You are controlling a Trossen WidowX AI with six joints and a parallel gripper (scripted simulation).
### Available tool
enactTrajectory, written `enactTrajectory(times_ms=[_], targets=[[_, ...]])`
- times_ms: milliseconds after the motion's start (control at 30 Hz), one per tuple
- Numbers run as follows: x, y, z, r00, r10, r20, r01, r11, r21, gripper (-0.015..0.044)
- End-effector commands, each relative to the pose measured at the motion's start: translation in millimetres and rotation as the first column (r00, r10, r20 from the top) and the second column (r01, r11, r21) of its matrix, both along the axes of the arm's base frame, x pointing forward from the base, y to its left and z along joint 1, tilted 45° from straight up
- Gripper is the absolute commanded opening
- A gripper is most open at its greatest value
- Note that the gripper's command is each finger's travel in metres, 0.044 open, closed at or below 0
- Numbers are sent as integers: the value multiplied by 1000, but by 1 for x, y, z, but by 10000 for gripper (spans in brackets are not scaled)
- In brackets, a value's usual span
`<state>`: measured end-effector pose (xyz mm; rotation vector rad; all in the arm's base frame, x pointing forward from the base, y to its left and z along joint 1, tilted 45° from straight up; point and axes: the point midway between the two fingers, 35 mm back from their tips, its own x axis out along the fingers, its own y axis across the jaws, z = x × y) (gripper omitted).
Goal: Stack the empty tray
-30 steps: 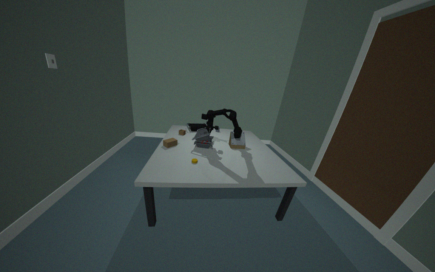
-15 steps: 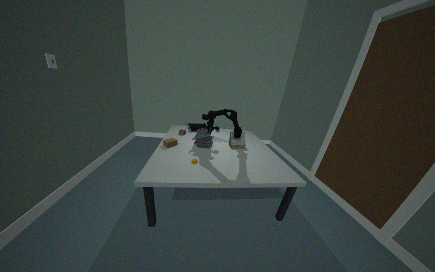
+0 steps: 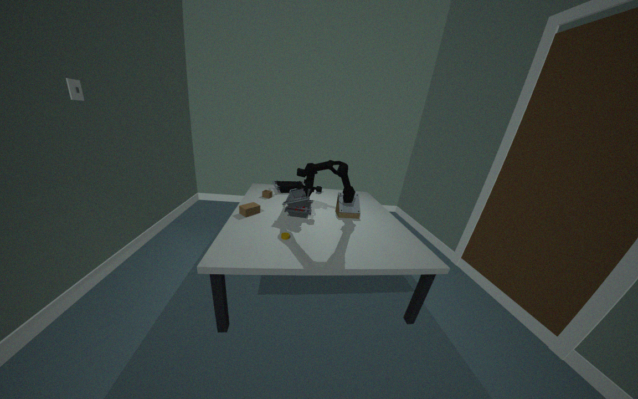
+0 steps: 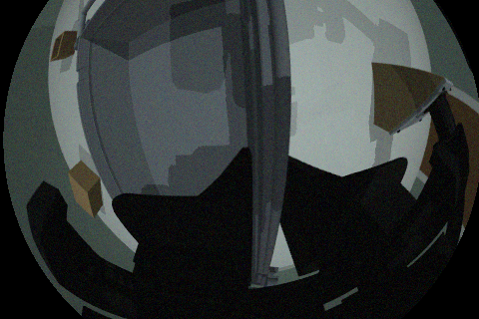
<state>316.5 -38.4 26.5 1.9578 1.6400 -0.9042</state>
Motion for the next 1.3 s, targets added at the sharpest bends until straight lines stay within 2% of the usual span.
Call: enactTrajectory(times_ms=[0, 1267], targets=[[-4, 5, -2, 1000, 5, -15, -5, 1000, 7, 0], [-7, 10, -7, 1000, 5, -15, -5, 1000, 7, 0]])
